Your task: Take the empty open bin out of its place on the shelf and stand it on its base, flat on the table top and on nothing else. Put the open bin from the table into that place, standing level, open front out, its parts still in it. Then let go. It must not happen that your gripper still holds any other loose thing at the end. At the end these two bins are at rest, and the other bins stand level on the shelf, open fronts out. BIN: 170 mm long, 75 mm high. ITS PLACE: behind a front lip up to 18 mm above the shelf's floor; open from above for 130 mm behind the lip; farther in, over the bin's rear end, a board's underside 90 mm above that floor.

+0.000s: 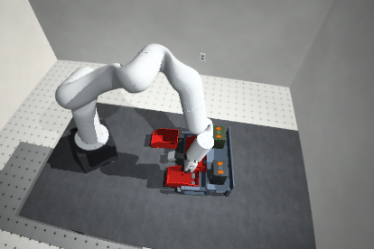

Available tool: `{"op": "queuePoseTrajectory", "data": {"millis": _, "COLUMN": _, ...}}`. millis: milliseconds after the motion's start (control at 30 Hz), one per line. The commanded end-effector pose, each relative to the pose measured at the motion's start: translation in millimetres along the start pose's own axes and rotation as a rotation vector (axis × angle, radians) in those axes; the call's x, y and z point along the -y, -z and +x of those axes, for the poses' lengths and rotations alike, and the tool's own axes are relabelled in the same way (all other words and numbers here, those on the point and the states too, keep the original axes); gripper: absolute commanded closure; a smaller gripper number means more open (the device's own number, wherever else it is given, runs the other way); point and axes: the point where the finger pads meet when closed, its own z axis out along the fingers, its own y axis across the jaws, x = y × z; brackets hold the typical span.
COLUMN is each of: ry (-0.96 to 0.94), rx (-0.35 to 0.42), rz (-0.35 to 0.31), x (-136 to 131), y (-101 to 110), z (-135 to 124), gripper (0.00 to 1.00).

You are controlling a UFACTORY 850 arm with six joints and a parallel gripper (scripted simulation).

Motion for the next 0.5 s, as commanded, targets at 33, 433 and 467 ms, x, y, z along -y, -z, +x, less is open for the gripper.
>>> {"op": "queuePoseTrajectory", "data": {"millis": 33, "ry": 0.000, "rx": 0.002, "rz": 0.000, "x": 0.2, "y": 1.0, "z": -0.9, "gripper": 1.00}}
{"op": "queuePoseTrajectory", "data": {"millis": 433, "ry": 0.000, "rx": 0.011, "rz": 0.000, "x": 0.2, "y": 1.1, "z": -3.3, "gripper": 1.00}}
{"op": "queuePoseTrajectory", "data": {"millis": 467, "ry": 0.000, "rx": 0.013, "rz": 0.000, "x": 0.2, "y": 1.1, "z": -3.7, "gripper": 1.00}}
